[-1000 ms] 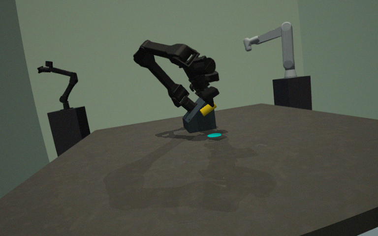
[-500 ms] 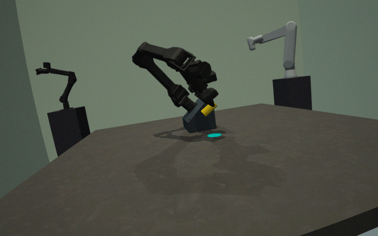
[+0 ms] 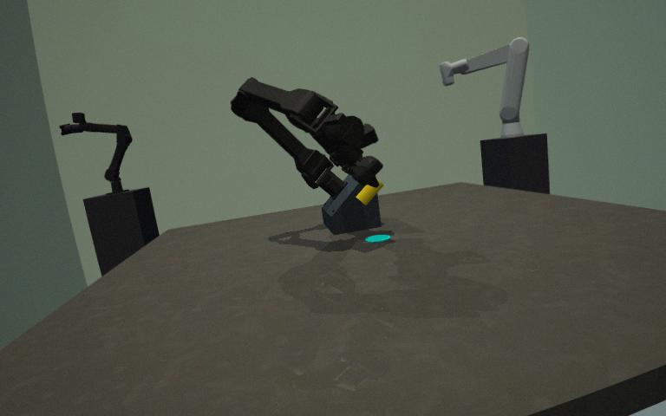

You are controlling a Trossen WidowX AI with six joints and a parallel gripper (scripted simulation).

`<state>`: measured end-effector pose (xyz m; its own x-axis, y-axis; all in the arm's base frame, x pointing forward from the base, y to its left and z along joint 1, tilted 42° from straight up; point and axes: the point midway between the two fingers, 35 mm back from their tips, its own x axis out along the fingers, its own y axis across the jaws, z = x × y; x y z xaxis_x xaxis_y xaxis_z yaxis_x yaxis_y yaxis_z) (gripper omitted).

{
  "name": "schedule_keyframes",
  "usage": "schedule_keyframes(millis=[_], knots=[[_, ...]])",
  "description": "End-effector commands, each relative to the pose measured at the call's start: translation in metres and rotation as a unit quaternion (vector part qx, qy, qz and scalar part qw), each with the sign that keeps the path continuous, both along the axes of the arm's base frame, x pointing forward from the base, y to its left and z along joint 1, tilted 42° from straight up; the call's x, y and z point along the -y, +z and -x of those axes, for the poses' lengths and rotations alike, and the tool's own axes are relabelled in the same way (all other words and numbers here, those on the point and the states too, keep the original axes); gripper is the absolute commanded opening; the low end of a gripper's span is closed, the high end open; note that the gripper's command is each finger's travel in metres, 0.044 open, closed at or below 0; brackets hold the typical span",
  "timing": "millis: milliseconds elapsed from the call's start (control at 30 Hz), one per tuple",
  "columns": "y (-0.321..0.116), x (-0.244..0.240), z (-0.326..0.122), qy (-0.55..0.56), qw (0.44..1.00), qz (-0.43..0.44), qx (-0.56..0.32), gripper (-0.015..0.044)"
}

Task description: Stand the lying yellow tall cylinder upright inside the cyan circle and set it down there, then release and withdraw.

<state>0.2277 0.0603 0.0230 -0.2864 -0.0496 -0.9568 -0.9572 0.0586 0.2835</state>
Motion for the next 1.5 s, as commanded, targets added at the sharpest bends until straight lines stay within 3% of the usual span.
schedule_keyframes(millis=[0,1467], knots=[[0.0,0.0003,0.0018,-0.002,1.0,-0.017,-0.001,0.0105],[0.0091,0.0019,-0.0038,-0.016,0.982,-0.182,0.037,0.0105]])
